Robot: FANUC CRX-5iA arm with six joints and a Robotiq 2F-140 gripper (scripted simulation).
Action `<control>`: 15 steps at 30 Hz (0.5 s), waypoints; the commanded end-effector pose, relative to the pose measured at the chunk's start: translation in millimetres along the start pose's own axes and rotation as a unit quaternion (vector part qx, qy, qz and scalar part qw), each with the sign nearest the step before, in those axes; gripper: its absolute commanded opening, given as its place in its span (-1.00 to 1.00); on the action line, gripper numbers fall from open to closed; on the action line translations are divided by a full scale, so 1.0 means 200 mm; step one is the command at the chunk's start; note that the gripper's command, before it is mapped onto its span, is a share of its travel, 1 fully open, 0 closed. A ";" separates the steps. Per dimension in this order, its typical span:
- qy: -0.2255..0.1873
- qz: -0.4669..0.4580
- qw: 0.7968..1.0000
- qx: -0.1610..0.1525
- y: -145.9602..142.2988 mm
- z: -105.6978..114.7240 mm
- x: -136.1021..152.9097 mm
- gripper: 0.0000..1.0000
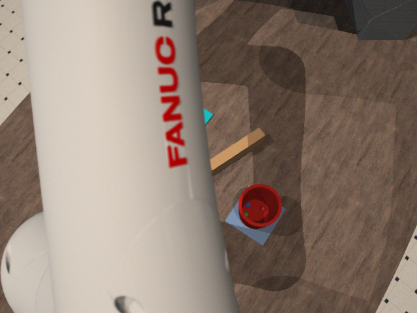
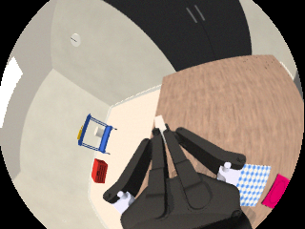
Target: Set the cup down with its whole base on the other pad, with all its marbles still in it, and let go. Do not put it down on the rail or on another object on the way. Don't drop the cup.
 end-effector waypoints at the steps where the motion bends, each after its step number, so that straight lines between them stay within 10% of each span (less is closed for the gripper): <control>1: -0.057 -0.027 0.998 -0.023 -0.04 0.11 0.05 -1.00; 15: -0.206 -0.099 0.972 -0.059 -0.15 0.57 0.21 -1.00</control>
Point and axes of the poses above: the point where the finger pads meet when closed, its own z axis back along the fingers, its own y axis across the jaws, x = y × z, the point moved 2 cm from there along z, back along the fingers
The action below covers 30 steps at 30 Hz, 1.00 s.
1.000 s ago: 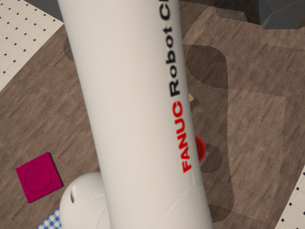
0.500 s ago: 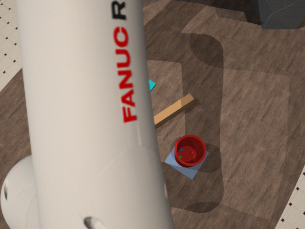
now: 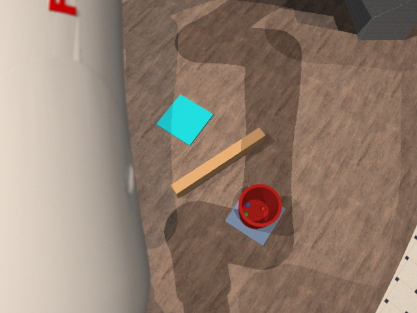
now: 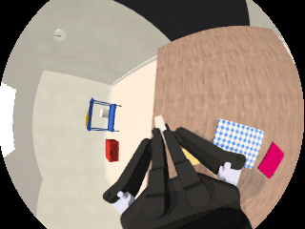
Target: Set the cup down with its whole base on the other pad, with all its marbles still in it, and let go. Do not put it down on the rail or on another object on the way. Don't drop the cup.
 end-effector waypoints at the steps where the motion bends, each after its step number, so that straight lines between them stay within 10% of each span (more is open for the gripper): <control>1: -0.056 -0.025 0.998 -0.011 -0.04 0.15 0.11 -1.00; 20: -0.298 -0.139 0.944 -0.004 -0.15 1.00 0.62 -1.00; 24: -0.298 -0.139 0.944 -0.004 -0.16 1.10 0.67 -1.00; 30: -0.402 -0.185 0.896 0.025 -0.18 1.48 0.83 -1.00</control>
Point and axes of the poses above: the point where the finger pads meet when closed, its own z axis back along the fingers, its own y axis across the jaws, x = y × z, the point moved 2 cm from there along z, back along the fingers
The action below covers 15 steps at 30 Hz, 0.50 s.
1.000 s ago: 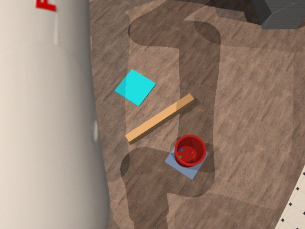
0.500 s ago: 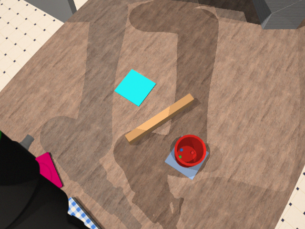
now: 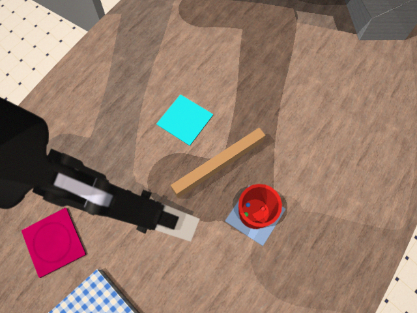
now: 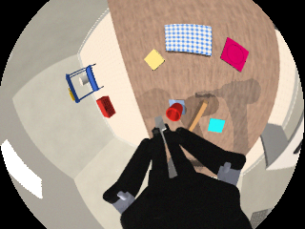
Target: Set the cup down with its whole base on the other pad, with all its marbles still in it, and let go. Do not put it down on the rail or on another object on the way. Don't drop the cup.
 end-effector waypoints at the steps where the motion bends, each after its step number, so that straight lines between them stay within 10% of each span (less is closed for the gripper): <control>1: -0.076 -0.039 0.996 0.018 0.05 0.16 0.29 -1.00; 15: -0.061 -0.253 0.959 0.115 0.19 0.01 0.45 -1.00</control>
Point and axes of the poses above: the point where the finger pads meet when closed, its own z axis back along the fingers, its own y axis across the jaws, x = y × z, the point moved 2 cm from there along z, back along the fingers
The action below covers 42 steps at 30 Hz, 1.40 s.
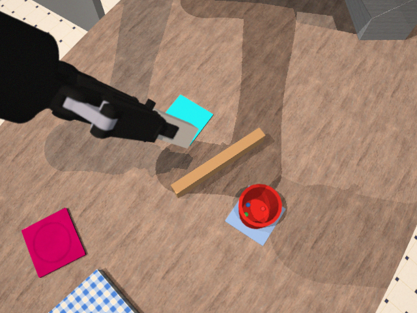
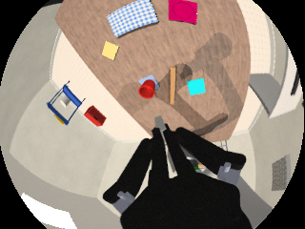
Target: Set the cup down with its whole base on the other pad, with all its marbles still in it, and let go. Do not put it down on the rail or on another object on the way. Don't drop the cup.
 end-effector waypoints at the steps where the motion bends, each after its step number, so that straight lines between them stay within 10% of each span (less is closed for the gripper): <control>1: 0.017 -0.091 0.995 0.033 0.02 -0.09 -0.02 -1.00; 30: 0.121 -0.391 0.907 0.101 0.06 -0.41 -0.13 -1.00; 42: 0.195 -0.521 0.826 0.093 0.03 -0.57 -0.18 -1.00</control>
Point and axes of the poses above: the point where the finger pads meet when closed, its own z axis back along the fingers, its own y axis across the jaws, x = y × z, the point moved 2 cm from there along z, back along the fingers
